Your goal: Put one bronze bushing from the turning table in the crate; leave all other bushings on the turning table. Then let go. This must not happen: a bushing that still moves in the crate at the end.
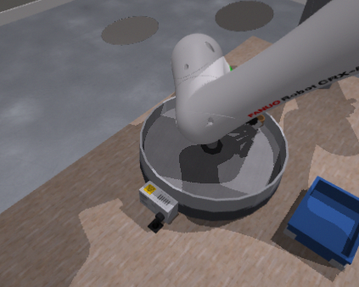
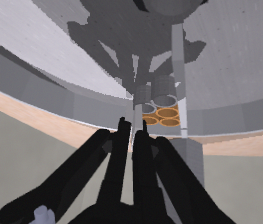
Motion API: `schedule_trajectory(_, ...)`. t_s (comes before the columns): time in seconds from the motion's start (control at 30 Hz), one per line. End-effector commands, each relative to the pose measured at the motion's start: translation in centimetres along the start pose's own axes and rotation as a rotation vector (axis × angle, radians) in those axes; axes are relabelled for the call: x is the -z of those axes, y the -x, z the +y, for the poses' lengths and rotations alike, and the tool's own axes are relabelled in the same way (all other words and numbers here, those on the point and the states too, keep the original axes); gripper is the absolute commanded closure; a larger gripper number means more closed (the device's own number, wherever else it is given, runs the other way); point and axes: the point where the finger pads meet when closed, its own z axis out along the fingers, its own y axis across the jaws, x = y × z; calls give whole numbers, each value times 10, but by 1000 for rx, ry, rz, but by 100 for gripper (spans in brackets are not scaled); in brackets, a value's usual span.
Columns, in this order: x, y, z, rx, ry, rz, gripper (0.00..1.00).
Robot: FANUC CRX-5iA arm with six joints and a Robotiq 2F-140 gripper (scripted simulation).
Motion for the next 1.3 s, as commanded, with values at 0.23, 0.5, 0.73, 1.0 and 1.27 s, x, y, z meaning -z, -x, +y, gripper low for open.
schedule_trajectory(0.23,0,0,1,-1,1,1,100)
schedule_trajectory(0.5,0,0,1,-1,1,1,100)
schedule_trajectory(0.73,0,0,1,-1,1,1,100)
schedule_trajectory(1.0,6,5,1,-1,1,1,100)
schedule_trajectory(1.27,33,27,1,-1,1,1,100)
